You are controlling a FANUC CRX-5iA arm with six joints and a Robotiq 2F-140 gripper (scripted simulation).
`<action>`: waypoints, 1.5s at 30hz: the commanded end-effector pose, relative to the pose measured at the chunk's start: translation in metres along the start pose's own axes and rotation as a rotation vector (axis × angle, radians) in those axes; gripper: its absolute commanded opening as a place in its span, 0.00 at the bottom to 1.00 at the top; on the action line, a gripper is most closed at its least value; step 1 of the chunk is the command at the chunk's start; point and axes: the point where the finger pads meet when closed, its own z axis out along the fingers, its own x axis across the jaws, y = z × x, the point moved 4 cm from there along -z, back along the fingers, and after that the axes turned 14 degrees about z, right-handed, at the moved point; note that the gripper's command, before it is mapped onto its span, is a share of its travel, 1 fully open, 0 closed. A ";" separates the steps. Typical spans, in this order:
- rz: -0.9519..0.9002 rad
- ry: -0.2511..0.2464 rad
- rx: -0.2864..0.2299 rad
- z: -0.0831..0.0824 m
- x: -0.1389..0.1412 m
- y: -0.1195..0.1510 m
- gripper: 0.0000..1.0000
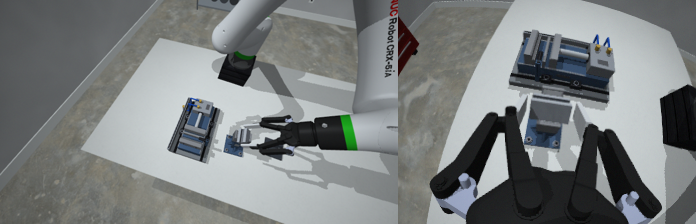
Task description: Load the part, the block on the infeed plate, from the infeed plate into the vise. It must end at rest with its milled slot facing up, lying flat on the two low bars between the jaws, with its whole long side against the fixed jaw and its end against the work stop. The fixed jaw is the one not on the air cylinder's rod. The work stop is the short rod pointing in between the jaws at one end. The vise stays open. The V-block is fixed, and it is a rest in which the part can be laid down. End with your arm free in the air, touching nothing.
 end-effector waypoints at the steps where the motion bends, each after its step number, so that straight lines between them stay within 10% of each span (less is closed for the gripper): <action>1: 0.000 0.000 0.000 0.000 0.000 0.000 0.51; 45: 0.000 0.000 -0.001 0.003 0.000 0.003 0.51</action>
